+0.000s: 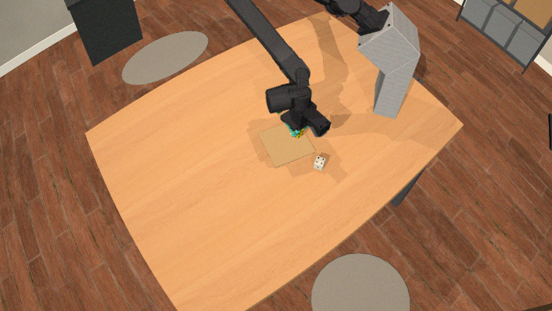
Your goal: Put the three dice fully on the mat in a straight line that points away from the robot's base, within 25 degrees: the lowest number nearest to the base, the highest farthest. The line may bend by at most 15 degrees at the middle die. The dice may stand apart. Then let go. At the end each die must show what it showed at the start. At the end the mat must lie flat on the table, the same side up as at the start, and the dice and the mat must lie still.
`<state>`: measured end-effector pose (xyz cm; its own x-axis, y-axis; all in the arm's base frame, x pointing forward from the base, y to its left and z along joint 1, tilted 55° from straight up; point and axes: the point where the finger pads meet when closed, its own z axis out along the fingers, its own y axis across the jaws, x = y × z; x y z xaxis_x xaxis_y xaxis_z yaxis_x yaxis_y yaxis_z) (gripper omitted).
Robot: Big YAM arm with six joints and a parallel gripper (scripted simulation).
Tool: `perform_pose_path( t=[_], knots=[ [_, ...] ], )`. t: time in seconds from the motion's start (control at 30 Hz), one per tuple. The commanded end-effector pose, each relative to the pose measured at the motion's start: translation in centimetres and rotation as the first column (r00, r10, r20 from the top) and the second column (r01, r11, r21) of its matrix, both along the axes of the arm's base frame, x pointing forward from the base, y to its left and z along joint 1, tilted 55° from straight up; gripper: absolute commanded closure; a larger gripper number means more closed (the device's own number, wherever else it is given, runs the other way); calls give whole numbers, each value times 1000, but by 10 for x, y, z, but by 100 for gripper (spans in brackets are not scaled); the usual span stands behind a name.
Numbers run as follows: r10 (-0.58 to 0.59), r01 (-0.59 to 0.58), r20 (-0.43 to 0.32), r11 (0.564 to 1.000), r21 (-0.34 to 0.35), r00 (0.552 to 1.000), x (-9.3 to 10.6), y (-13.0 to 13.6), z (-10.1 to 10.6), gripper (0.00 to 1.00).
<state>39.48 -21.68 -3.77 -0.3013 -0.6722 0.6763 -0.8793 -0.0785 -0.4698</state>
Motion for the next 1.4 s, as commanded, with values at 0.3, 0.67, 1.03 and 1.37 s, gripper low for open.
perform_pose_path(
  t=[0.3,0.67,1.03,1.37],
  knots=[
    [3,-3,-8,1000,0,1000,0,-3,-5,74],
    [2,-2,-4,1000,-1,1000,0,-4,-4,74],
    [2,-2,-4,1000,-1,1000,0,-4,-4,74],
    [2,-2,-4,1000,-1,1000,0,-4,-4,74]
  ],
)
